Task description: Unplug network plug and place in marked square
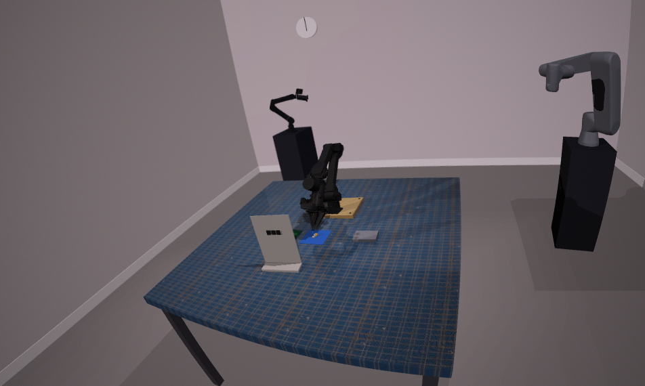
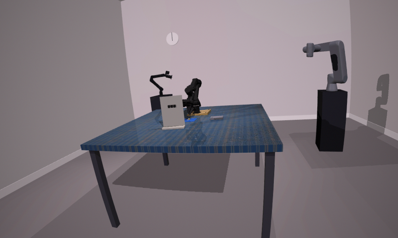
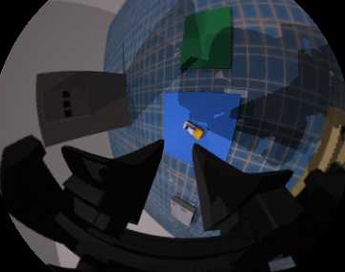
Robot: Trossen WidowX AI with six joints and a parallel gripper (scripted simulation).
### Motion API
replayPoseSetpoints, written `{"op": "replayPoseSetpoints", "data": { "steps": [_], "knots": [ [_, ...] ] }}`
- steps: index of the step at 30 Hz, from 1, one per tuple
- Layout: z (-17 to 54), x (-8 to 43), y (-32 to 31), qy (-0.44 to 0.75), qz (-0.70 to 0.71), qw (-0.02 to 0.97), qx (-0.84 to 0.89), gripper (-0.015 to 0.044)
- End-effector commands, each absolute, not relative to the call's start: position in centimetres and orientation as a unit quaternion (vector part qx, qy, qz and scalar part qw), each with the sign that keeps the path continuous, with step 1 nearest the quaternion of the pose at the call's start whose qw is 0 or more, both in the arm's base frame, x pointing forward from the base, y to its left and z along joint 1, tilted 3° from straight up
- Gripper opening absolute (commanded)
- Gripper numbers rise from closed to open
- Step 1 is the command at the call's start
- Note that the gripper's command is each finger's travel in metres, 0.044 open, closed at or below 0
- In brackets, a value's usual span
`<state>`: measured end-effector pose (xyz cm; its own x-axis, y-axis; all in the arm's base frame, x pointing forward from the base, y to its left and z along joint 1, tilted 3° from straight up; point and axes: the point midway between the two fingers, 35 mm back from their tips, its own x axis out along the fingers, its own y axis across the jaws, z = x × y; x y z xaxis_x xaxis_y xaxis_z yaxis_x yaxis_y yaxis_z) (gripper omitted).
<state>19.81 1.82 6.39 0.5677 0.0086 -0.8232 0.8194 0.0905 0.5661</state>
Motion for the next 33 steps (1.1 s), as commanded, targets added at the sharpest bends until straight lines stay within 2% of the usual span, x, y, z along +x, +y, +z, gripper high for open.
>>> {"op": "replayPoseSetpoints", "data": {
  "steps": [1, 33],
  "knots": [
    [7.1, 19.9, 1.8, 0.342, -0.312, 0.653, 0.600, 0.0156],
    [11.1, 19.8, 2.0, 0.342, -0.312, 0.652, 0.600, 0.0156]
  ]
}}
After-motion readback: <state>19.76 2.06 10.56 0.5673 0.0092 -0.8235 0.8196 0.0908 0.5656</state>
